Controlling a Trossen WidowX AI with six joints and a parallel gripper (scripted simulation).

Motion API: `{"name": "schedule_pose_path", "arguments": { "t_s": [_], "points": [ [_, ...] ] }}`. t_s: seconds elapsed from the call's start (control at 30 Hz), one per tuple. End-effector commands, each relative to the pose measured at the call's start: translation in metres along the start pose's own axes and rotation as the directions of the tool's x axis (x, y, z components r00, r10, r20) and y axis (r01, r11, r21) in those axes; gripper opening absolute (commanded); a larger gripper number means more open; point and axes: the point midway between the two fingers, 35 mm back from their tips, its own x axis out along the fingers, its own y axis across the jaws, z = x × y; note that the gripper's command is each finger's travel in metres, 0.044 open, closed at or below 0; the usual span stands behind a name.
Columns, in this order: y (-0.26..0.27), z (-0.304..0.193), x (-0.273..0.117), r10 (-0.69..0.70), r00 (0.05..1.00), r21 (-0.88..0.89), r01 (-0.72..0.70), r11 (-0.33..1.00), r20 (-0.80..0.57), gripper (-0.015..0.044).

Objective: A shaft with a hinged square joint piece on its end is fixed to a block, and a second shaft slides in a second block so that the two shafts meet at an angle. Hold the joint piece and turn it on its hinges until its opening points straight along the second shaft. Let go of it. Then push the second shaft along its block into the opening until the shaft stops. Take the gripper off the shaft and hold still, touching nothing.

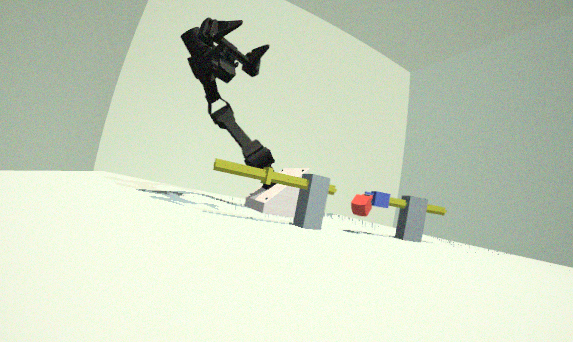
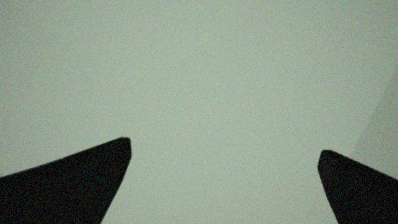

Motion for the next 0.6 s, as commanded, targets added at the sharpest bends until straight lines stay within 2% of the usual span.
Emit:
{"name": "schedule_pose_path", "arguments": {
  "t_s": [0.0,0.57],
  "points": [
    [-0.003,0.013,0.018,-0.051,0.997,-0.01,0.051,0.999,0.053,0.044],
    [-0.039,0.061,0.085,-0.271,0.931,-0.129,0.308,0.943,0.243,0.044]
  ]
}}
